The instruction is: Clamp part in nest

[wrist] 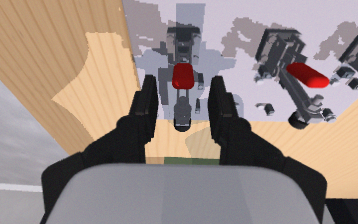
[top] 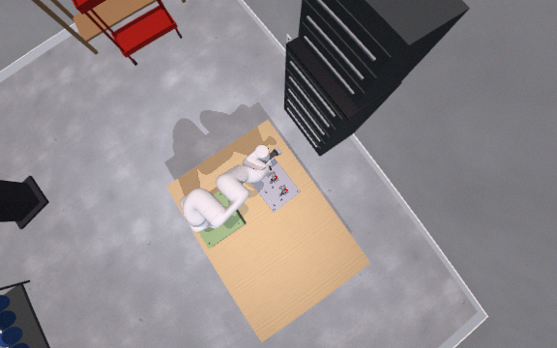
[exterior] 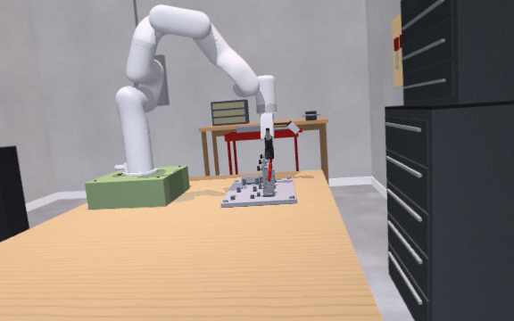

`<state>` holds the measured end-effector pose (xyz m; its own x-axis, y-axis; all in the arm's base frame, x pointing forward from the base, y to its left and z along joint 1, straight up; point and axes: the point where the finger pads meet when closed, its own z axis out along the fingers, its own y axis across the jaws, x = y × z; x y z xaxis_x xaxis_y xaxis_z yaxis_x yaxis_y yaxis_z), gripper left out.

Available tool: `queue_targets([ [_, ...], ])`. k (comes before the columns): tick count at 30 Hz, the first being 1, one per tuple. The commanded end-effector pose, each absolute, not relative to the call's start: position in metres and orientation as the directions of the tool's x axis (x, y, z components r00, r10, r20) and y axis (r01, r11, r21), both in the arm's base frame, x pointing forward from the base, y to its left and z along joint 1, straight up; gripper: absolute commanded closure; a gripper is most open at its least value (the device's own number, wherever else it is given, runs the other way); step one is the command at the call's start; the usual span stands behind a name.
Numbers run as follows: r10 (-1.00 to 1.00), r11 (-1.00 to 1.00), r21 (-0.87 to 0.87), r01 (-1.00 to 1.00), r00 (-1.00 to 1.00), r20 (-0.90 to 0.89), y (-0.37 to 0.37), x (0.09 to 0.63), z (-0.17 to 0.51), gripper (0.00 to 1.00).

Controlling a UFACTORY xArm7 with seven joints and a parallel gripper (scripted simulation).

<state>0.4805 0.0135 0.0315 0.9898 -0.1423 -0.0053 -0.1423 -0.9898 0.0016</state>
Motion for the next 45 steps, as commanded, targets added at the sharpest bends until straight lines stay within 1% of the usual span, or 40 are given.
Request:
queue_targets([
  [1,-0.142,-0.990,0.001,-0.142,0.990,-0.001,0.014,0.482,0.033,0.53],
  [12,-0.142,-0.990,0.001,-0.142,0.990,-0.001,0.014,0.482,0.031,0.53],
  [29,-0.142,-0.990,0.001,-0.142,0.990,-0.001,0.014,0.484,-0.001,0.53],
  [45,-0.142,-0.990,0.001,-0.142,0.990,-0.001,0.014,0.484,-0.002,0.53],
])
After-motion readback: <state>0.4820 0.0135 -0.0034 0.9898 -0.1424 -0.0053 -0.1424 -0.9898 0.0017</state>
